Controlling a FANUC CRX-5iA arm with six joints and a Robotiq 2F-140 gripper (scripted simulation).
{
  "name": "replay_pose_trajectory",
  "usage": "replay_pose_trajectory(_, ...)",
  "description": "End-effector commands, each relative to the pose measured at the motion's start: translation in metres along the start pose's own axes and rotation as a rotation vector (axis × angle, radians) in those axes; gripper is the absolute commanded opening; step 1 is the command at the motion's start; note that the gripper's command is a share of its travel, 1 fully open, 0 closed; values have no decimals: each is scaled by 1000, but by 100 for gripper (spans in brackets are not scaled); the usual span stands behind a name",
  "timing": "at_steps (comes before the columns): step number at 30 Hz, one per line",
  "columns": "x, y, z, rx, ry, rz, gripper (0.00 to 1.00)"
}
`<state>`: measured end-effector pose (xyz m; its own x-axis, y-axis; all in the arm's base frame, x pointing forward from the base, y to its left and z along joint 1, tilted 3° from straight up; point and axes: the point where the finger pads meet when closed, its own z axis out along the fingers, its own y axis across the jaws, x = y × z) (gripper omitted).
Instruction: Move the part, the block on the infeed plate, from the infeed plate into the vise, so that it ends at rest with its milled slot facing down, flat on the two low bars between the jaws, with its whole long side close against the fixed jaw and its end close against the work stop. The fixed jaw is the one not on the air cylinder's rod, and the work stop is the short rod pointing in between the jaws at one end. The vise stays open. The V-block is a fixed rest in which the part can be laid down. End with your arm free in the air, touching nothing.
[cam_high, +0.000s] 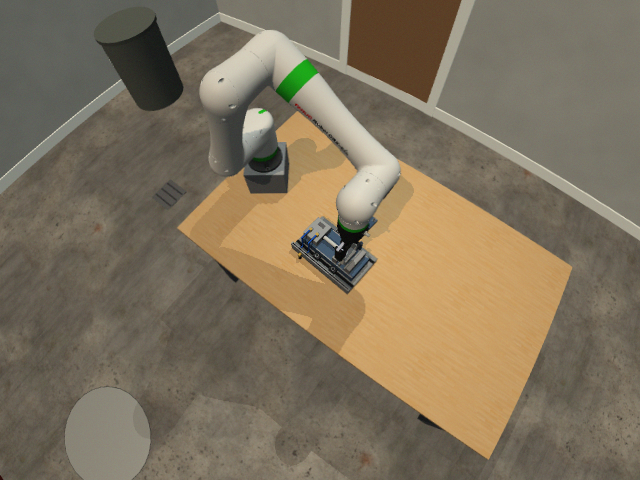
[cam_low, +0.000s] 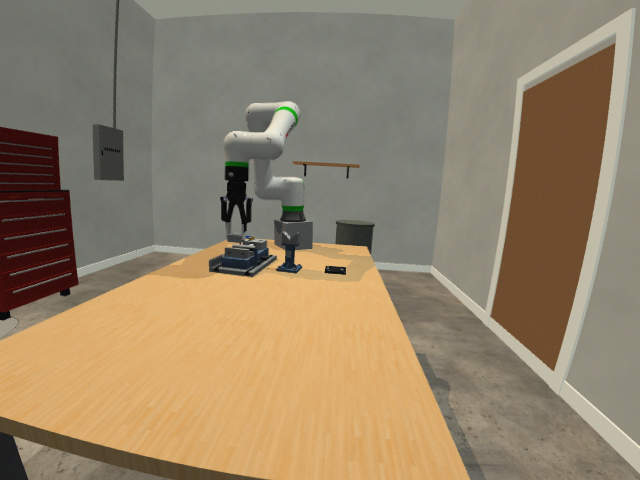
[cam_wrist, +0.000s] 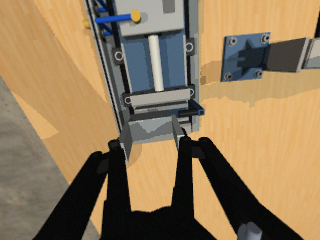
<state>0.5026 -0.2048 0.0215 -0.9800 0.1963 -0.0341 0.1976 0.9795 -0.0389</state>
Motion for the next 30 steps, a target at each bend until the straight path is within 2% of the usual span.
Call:
replay_pose_trajectory(1,0,0,3,0,0,0,0)
replay_pose_trajectory(30,0,0,15,0,0,0,0)
